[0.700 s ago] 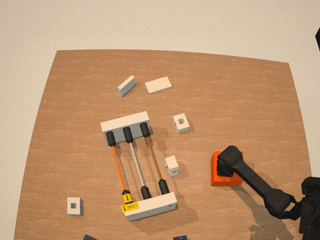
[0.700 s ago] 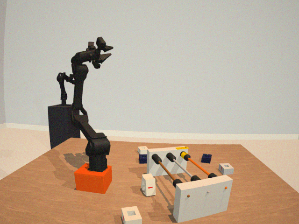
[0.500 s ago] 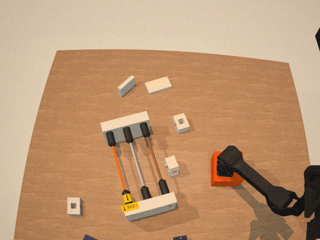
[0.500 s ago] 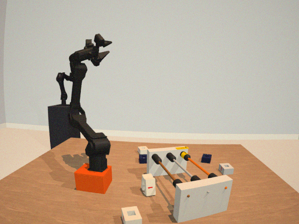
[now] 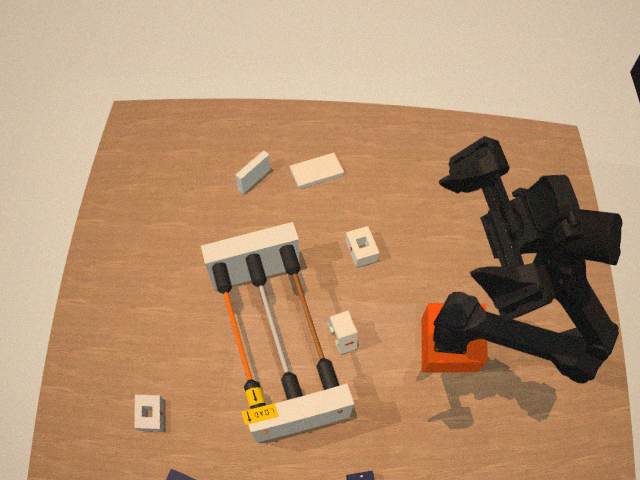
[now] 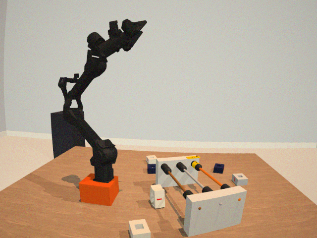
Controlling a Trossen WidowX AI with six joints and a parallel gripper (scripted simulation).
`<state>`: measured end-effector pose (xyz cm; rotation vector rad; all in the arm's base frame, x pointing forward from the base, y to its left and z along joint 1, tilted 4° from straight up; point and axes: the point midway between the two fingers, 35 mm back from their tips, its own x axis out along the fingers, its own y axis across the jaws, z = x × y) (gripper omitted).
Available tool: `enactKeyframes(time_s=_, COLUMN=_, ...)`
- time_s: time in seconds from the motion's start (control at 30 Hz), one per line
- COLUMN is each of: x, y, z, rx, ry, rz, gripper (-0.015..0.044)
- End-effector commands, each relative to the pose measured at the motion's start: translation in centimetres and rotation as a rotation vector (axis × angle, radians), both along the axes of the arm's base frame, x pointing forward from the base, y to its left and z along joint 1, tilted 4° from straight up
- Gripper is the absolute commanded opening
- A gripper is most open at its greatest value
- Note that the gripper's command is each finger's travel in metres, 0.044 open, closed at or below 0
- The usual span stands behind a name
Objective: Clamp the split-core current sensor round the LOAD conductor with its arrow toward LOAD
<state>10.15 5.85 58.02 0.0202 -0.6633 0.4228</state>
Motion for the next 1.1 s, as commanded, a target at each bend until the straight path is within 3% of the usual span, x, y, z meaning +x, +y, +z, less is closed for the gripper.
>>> enactKeyframes(time_s=0.0, x=4.8, y=-2.7, z=-2.6, rx=0.067, ry=0.076, rz=-0.058, gripper=0.0440)
enactKeyframes(time_s=0.3, x=16.0, y=-6.1, z=-13.4, rx=0.114, ry=0.342, rz=-0.251, gripper=0.0440)
enactKeyframes(time_s=0.53, x=21.1, y=-5.9, z=-24.6, rx=0.008, ry=0.590, rz=-0.407, gripper=0.0440)
enactKeyframes(time_s=0.73, x=21.6, y=-5.7, z=-25.9, rx=-0.015, ry=0.626, rz=-0.416, gripper=0.0440)
enactKeyframes(time_s=0.9, x=24.0, y=-0.4, z=-30.4, rx=-0.168, ry=0.937, rz=-0.265, gripper=0.0440)
enactKeyframes(time_s=1.07, x=23.5, y=5.7, z=-35.6, rx=-0.392, ry=1.274, rz=-0.095, gripper=0.0440)
